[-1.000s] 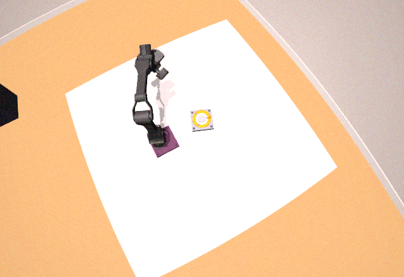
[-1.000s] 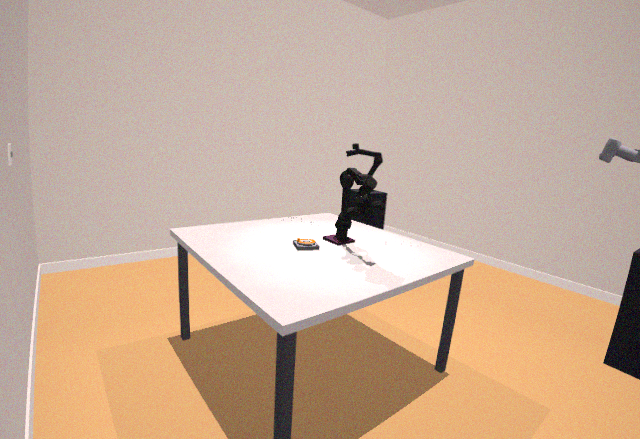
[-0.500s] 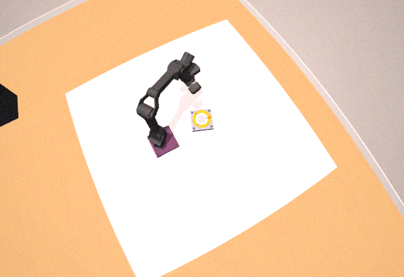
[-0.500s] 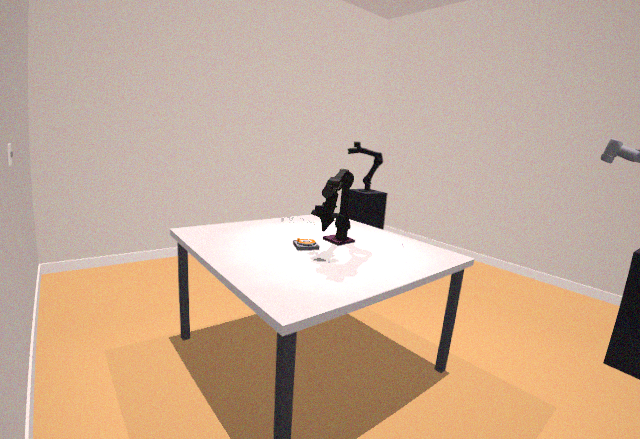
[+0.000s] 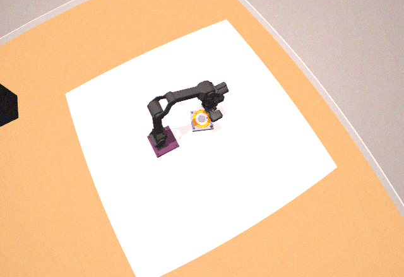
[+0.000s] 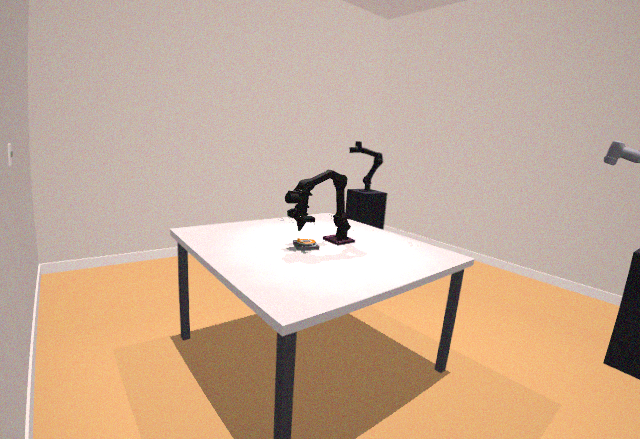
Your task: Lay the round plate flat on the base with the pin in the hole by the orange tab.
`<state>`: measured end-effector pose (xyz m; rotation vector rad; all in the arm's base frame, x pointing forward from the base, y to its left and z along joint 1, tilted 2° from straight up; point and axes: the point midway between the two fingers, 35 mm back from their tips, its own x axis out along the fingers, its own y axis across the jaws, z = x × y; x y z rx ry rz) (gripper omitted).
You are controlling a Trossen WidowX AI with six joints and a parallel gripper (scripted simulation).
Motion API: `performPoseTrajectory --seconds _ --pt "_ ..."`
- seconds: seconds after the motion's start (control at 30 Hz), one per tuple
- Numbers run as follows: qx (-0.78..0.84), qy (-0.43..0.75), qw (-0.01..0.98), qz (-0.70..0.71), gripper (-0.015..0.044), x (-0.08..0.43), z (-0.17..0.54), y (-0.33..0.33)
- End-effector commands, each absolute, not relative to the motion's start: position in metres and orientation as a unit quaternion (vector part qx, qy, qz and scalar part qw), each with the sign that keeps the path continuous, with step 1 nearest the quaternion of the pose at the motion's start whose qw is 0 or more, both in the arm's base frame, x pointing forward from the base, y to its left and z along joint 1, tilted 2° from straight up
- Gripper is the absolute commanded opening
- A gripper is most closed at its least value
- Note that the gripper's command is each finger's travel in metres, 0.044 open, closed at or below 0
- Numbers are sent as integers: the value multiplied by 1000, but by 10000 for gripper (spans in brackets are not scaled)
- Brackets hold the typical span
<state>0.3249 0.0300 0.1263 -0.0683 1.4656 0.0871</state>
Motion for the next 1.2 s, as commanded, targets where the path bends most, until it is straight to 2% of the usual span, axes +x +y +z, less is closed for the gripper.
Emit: performPoseTrajectory --seconds 0.0,0.5,1.17 --pt "-24 691 721 44 0 321 119 -1" --pt "-24 691 721 44 0 323 72 2" --pt "-24 691 721 44 0 332 71 20"
